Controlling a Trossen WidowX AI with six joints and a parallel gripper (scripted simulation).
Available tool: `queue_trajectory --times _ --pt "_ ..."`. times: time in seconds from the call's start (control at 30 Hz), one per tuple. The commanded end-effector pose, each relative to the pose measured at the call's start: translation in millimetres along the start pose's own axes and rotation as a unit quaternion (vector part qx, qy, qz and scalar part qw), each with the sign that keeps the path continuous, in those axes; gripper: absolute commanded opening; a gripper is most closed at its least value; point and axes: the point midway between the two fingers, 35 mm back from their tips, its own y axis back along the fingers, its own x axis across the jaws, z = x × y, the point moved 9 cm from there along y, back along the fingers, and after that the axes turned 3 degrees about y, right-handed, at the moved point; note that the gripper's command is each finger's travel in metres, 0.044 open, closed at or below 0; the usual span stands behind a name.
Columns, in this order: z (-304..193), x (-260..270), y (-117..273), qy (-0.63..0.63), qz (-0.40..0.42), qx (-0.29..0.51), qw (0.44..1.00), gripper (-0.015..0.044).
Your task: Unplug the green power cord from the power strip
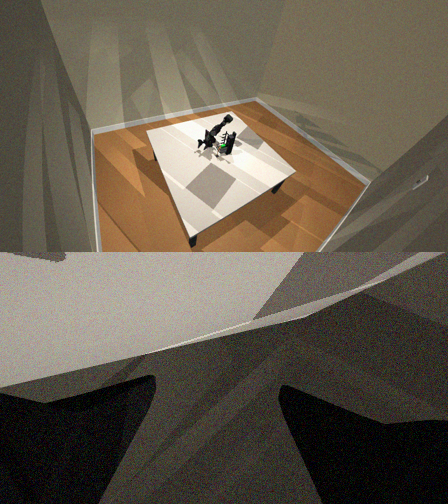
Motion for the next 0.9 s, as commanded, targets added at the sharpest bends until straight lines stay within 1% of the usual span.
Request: queue_trajectory --times 0.0,0.07,0.13,0.2,0.27,0.33,0.43,0.6,0.67,0.87 --pt "0 0 -1 -0.008 0.001 -0.003 1.000 0.0374" --pt "-1 -3 -11 -0.075 0.014 -0.027 0.997 0.0321" --pt "-3 -8 -24 -0.175 0.040 -0.060 0.982 0.0269" --pt "-6 -15 -35 -0.274 0.072 -0.088 0.955 0.0216" --pt "-9 -23 -44 -0.369 0.110 -0.108 0.917 0.0164" --pt "-13 -33 -50 -0.459 0.153 -0.122 0.867 0.0160" --pt "-18 -49 -54 -0.582 0.224 -0.126 0.772 0.0160" --pt "-30 -84 -48 -0.742 0.340 -0.089 0.571 0.0160" --pt "-36 -98 -46 -0.770 0.359 -0.077 0.521 0.0160" --pt "-39 -112 -36 -0.810 0.408 -0.036 0.418 0.0160"
